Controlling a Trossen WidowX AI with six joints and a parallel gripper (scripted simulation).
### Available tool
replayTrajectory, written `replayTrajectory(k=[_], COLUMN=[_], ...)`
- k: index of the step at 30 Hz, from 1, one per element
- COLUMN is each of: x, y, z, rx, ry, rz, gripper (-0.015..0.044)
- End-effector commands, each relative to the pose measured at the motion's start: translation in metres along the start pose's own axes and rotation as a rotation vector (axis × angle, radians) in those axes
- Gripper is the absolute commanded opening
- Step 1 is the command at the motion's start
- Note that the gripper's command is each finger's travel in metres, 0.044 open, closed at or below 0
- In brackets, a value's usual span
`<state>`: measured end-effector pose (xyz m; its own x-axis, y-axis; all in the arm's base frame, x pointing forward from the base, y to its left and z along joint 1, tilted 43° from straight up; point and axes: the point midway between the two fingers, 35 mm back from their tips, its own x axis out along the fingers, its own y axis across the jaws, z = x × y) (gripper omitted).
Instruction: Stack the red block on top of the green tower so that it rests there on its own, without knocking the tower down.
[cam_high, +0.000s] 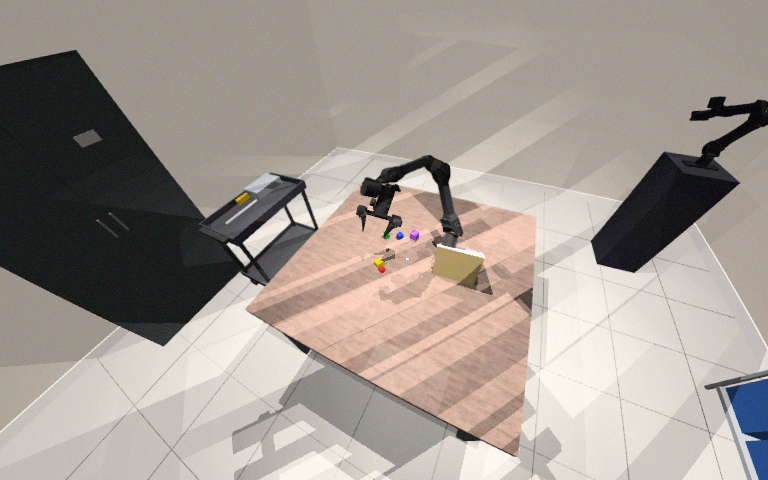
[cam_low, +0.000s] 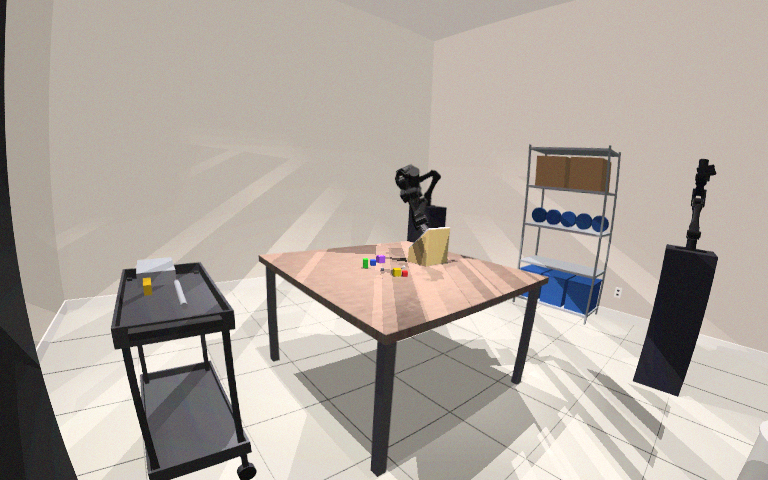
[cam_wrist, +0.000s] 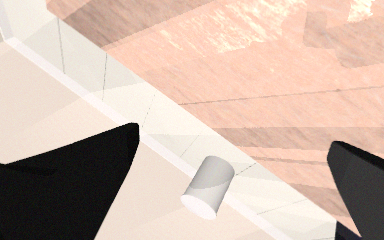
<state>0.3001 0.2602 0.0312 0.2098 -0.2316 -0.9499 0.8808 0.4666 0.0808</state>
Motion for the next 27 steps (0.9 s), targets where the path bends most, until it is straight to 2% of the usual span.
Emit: replayTrajectory(k=[1,7,15,27], x=[0.037,0.116,0.201,0.224], y=[-0.004,-0.026,-0.09,-0.102], z=[0.022,0.072,0.132,0.147], rx=[-0.094,-0.302,-0.596,-0.635], ry=[-0.067,-0.181,-0.237,-0.237], rz=[-0.049,-0.2,-0.461,-0.497], gripper=[0.044,0.044,0.044,0.044])
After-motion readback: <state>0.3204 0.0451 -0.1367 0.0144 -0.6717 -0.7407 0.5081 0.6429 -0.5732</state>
